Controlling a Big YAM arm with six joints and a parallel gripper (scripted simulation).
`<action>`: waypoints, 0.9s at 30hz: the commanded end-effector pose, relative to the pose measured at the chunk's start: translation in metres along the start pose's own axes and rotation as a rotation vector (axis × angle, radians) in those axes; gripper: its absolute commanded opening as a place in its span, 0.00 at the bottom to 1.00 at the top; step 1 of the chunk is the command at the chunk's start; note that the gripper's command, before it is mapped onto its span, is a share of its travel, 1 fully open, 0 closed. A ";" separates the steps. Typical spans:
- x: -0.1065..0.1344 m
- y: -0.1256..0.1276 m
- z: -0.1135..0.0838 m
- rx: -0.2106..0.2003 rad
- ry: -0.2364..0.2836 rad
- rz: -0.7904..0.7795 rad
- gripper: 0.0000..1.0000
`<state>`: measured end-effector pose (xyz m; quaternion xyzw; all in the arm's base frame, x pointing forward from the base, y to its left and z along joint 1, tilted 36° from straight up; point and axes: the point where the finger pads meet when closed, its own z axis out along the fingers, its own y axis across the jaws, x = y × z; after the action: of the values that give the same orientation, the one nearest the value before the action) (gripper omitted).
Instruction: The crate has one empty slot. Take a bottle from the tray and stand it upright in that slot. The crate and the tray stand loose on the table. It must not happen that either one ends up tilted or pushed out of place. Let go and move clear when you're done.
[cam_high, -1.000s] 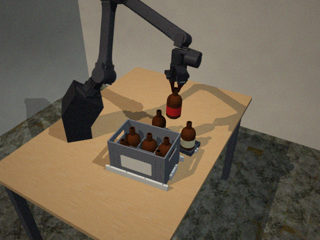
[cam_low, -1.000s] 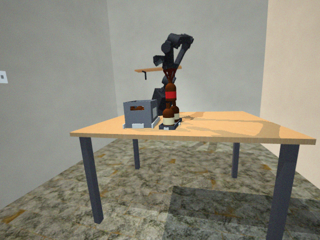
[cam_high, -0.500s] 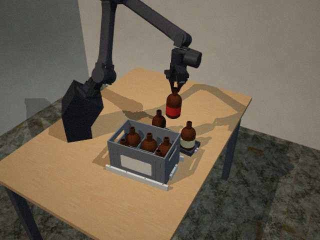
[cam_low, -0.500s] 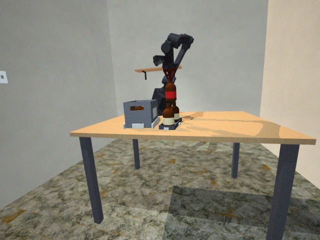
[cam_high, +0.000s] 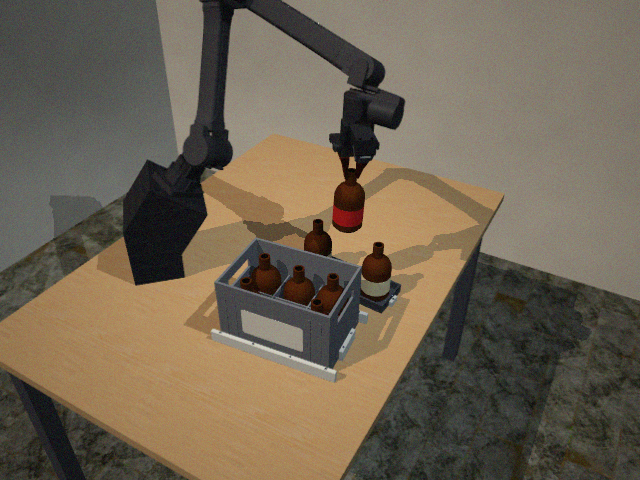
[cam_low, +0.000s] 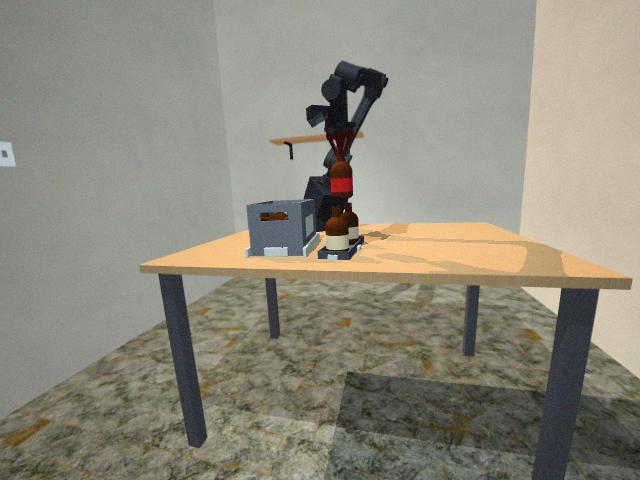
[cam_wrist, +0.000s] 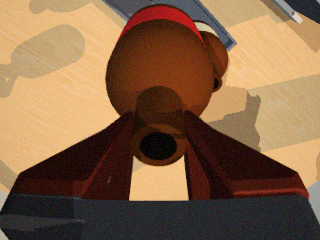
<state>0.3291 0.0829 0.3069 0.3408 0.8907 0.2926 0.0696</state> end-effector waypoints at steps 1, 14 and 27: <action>-0.006 0.022 -0.041 -0.062 -0.065 -0.046 0.00; -0.005 0.022 -0.045 -0.062 -0.066 -0.046 0.00; -0.006 0.022 -0.045 -0.062 -0.067 -0.046 0.00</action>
<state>0.3266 0.0792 0.3124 0.3393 0.8914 0.2923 0.0698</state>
